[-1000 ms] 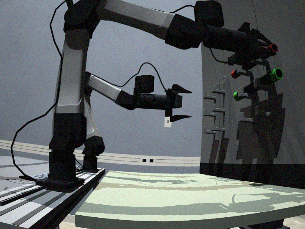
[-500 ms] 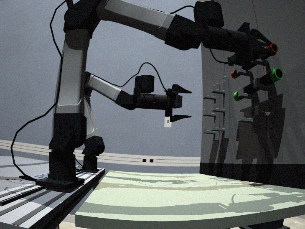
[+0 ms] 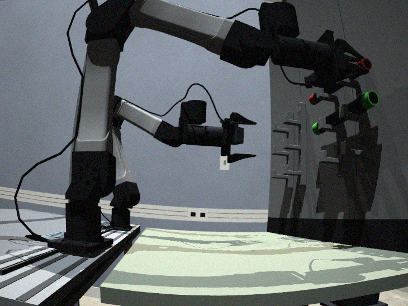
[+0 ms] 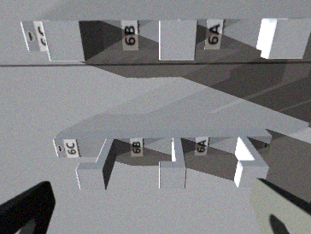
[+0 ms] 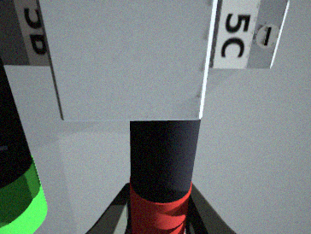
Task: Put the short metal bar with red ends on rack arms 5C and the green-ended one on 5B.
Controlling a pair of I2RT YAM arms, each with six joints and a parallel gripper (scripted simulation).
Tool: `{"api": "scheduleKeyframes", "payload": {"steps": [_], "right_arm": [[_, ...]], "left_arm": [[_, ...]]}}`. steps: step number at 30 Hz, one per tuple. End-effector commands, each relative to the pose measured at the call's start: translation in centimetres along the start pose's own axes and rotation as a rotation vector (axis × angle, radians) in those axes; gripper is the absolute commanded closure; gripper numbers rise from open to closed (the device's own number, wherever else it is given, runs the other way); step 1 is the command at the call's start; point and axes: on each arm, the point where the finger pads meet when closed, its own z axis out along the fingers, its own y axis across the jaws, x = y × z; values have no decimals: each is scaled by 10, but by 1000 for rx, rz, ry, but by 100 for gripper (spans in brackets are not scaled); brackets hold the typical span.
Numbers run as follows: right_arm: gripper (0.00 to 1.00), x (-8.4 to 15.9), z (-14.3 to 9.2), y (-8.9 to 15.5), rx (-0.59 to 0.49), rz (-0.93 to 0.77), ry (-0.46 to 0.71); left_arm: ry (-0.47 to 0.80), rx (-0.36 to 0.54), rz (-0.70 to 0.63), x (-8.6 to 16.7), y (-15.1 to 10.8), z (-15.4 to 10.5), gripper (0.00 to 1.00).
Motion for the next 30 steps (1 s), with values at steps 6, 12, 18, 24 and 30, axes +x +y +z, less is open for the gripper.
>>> {"api": "scheduleKeyframes", "payload": {"steps": [6,12,18,24,30], "right_arm": [[100,3,4,22,-36,22,7],[100,2,4,23,-36,22,7],[100,2,4,24,-36,22,7],[100,2,4,25,-36,22,7],[100,2,4,27,-36,22,7]], "left_arm": [[-8,0,-9,2,-2,-5,0],[-8,0,-9,2,-2,-5,0],[-8,0,-9,2,-2,-5,0],[-8,0,-9,2,-2,-5,0],[-8,0,-9,2,-2,-5,0]]}}
